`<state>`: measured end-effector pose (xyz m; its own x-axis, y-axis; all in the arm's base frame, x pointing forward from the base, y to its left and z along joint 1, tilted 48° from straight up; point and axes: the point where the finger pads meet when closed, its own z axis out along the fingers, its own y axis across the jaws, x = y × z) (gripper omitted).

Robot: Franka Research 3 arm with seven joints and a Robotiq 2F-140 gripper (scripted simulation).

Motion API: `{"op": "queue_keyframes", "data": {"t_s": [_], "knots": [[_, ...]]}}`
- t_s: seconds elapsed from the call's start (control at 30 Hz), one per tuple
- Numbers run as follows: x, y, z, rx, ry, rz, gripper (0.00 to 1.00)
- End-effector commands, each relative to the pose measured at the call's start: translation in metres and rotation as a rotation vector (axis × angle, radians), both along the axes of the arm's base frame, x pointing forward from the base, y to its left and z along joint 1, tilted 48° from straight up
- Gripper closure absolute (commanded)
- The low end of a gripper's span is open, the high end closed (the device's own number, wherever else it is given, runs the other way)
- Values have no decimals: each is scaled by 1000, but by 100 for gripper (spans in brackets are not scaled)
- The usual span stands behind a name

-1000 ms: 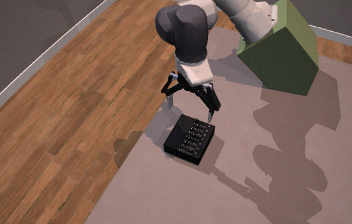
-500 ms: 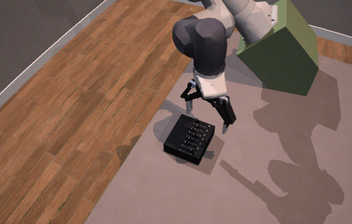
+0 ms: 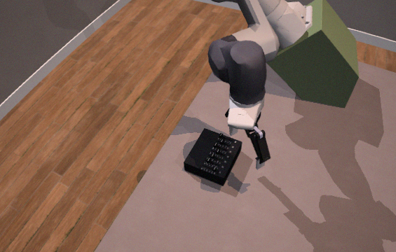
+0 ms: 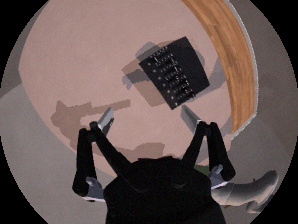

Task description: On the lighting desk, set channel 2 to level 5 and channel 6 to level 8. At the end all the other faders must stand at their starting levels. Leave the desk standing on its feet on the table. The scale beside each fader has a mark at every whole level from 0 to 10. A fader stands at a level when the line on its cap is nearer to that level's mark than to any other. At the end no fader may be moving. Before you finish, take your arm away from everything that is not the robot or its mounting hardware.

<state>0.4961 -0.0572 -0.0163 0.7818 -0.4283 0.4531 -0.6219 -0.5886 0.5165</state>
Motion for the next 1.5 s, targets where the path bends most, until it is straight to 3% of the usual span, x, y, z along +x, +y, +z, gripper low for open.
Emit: {"op": "queue_keyframes", "data": {"t_s": [0.0, 0.1, 0.13, 0.6, 0.67, 0.77, 1.47], "knots": [[4, 6, -4, 36, -215, -175, 0], [4, 6, -4, 42, -238, -197, 0], [4, 6, -4, 56, -297, -253, 0], [4, 6, -4, 105, -623, -522, 0], [4, 6, -4, 105, -623, -522, 0], [4, 6, -4, 124, -734, -598, 0], [4, 6, -4, 124, -734, -598, 0]]}}
